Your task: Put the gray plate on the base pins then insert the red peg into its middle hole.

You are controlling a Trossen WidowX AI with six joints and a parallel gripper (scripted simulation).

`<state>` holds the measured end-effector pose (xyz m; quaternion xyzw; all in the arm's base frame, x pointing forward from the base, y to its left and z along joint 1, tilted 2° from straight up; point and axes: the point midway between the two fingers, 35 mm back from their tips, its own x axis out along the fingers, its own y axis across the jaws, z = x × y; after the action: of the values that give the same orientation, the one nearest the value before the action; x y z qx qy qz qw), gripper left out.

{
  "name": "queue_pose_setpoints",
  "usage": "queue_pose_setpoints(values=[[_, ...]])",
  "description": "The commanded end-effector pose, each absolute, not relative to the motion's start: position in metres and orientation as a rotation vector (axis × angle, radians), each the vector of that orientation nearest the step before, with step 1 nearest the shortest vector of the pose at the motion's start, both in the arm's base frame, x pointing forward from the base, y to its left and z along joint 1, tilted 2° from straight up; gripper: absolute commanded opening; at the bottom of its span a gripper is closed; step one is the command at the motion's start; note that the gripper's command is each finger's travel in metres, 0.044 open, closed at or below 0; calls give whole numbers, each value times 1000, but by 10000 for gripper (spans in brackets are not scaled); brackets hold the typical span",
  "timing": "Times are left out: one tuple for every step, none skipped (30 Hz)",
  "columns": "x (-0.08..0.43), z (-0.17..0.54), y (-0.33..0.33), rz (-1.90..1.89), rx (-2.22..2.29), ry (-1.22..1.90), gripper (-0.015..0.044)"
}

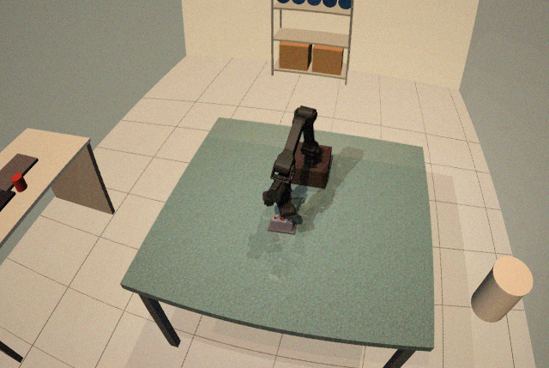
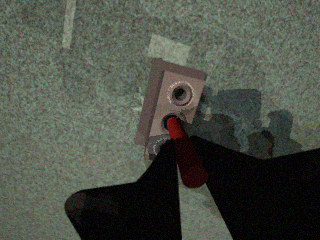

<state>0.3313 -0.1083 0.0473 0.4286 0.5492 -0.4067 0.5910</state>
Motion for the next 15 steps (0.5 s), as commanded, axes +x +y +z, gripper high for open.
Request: queue_pose_setpoints(values=[[331, 48, -108, -946, 997, 1277, 0], [331, 48, -108, -946, 997, 1277, 0], [331, 48, -108, -946, 997, 1277, 0], [331, 48, -108, -946, 997, 1277, 0], [331, 48, -108, -946, 997, 1277, 0], [331, 48, -108, -946, 997, 1277, 0], [331, 48, -108, -946, 997, 1277, 0], [332, 48, -108, -946, 997, 1277, 0], [332, 47, -109, -946, 997, 1277, 0], [332, 47, -109, -946, 997, 1277, 0], [332, 47, -109, -946, 997, 1277, 0], [332, 47, -109, -946, 997, 1277, 0], [332, 46, -109, -946, 997, 1277, 0], [332, 46, -109, -946, 997, 1277, 0], [332, 46, -109, -946, 997, 1277, 0]])
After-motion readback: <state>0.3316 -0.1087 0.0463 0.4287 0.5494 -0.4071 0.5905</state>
